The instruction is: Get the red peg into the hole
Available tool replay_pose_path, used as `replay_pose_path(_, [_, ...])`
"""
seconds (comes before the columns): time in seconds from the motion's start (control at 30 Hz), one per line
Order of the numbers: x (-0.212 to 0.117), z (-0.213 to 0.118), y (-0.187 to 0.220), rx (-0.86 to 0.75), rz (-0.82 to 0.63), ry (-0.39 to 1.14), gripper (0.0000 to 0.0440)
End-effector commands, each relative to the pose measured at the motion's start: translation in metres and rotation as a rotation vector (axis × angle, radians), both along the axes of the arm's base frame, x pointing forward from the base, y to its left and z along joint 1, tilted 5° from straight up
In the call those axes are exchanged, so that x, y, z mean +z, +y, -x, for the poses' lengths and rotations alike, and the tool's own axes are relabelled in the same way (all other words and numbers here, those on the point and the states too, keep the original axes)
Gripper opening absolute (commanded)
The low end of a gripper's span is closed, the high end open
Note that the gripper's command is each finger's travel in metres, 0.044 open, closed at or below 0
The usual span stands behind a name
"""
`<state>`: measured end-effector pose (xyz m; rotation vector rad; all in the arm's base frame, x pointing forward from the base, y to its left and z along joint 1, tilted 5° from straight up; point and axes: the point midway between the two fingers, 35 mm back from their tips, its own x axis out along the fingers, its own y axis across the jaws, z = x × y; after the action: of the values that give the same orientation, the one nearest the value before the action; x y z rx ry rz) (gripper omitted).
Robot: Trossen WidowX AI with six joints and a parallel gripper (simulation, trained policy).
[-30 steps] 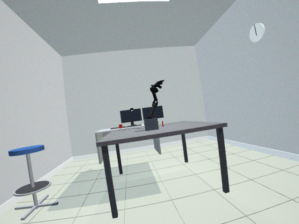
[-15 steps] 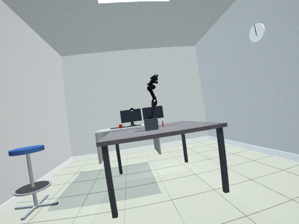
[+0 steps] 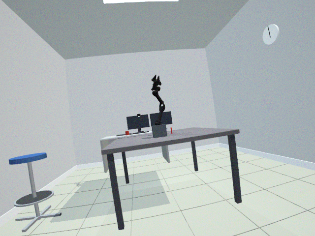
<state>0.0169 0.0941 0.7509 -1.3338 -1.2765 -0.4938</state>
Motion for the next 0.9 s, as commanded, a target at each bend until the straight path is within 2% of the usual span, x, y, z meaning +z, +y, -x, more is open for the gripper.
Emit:
replay_pose_path(0.0, [0.0, -0.022, -0.029, 0.011, -0.106, 0.068, 0.044])
replay_pose_path(0.47, [-0.022, -0.095, -0.124, 0.117, -0.501, 0.331, 0.044])
replay_pose_path(0.87, [-0.063, -0.155, -0.173, 0.298, -0.805, 0.552, 0.044])
